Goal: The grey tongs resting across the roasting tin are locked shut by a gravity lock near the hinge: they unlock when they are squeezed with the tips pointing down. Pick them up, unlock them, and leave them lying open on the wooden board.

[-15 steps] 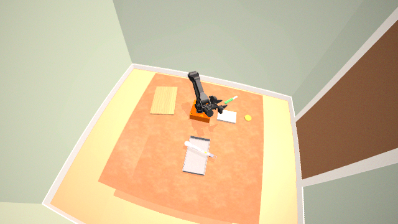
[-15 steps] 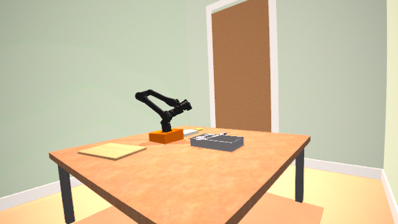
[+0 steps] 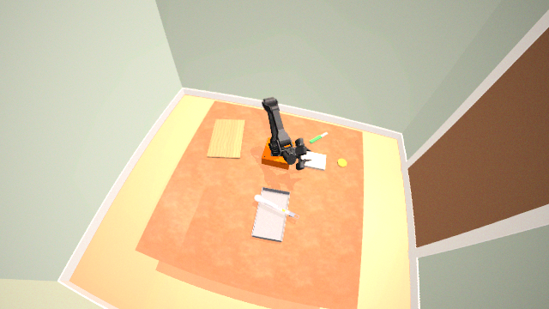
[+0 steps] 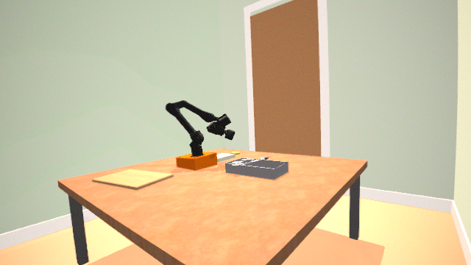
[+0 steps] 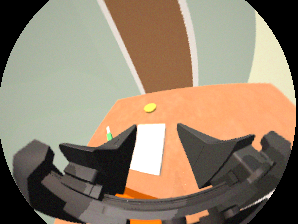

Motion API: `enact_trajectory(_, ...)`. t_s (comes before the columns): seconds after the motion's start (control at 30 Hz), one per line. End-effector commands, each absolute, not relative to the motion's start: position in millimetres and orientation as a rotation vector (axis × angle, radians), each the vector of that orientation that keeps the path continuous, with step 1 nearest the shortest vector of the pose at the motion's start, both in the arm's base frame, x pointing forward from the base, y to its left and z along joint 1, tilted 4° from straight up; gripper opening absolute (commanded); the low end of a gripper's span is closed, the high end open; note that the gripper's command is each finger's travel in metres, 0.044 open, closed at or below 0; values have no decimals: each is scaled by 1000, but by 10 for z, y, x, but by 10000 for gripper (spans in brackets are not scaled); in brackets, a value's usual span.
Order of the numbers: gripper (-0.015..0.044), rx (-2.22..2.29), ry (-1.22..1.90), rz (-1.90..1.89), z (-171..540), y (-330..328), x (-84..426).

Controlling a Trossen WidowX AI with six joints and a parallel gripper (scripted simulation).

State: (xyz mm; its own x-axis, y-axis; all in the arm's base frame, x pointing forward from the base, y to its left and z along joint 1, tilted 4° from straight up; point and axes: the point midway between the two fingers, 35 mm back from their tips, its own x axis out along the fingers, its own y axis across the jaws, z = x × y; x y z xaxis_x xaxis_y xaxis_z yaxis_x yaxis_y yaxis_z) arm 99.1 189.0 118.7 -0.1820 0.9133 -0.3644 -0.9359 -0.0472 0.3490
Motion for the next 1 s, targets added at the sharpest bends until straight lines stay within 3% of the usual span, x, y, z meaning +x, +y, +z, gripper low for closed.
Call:
enact_trajectory(0.0, 260, 193, 1065, 1131, 957, 1788, 1620)
enact_trajectory(0.17, 260, 409, 1250, 701, 809, 1632, 2051)
enact_trajectory(0.47, 260, 737, 1297, 98, 640, 1328, 2609)
enact_trajectory(0.97, 260, 1373, 829, -857, 455, 593, 3467)
